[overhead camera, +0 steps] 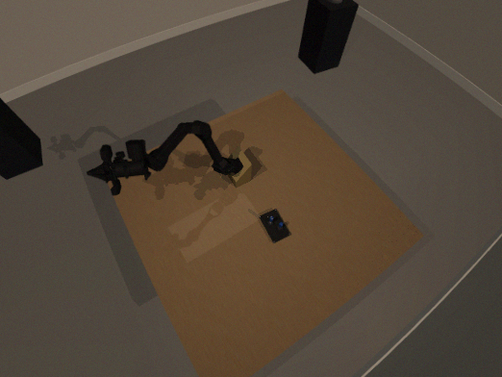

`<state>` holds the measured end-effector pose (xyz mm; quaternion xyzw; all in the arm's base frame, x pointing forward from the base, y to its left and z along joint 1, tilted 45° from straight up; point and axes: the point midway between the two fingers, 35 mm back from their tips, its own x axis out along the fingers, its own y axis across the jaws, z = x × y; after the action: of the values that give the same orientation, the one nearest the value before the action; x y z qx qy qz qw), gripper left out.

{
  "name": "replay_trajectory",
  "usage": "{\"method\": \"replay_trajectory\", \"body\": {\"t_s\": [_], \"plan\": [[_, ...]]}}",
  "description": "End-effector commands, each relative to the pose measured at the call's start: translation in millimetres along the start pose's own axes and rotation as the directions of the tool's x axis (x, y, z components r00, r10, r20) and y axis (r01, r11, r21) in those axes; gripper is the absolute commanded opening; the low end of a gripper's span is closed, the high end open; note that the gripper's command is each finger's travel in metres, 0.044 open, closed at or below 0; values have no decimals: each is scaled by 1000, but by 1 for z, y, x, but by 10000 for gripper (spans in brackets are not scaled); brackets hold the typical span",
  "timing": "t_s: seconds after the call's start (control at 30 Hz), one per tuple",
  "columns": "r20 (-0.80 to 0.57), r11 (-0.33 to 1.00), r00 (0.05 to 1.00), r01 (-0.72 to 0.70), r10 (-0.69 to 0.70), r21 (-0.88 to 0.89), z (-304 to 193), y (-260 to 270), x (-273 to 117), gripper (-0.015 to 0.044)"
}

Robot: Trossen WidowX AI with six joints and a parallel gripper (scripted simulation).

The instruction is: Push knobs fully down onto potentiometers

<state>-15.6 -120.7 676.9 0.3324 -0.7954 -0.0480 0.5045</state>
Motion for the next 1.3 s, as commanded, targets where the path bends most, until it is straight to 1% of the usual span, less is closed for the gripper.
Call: {"method": "replay_trajectory", "body": {"t_s": [0.0, 0.2, 0.37, 0.63, 0.93, 1.27], "plan": [[-43, 991, 994, 100, -104, -87, -13, -40, -1, 0], [-108, 959, 968, 200, -225, -203, -30, -83, -7, 0], [-177, 941, 942, 240, -286, -240, -48, -107, -15, 0], [-227, 877, 878, 331, -422, -348, -70, -155, -33, 0], [-276, 766, 766, 397, -580, -506, -98, -211, -65, 0], [-326, 639, 611, 404, -721, -655, -129, -263, -114, 0]]}}
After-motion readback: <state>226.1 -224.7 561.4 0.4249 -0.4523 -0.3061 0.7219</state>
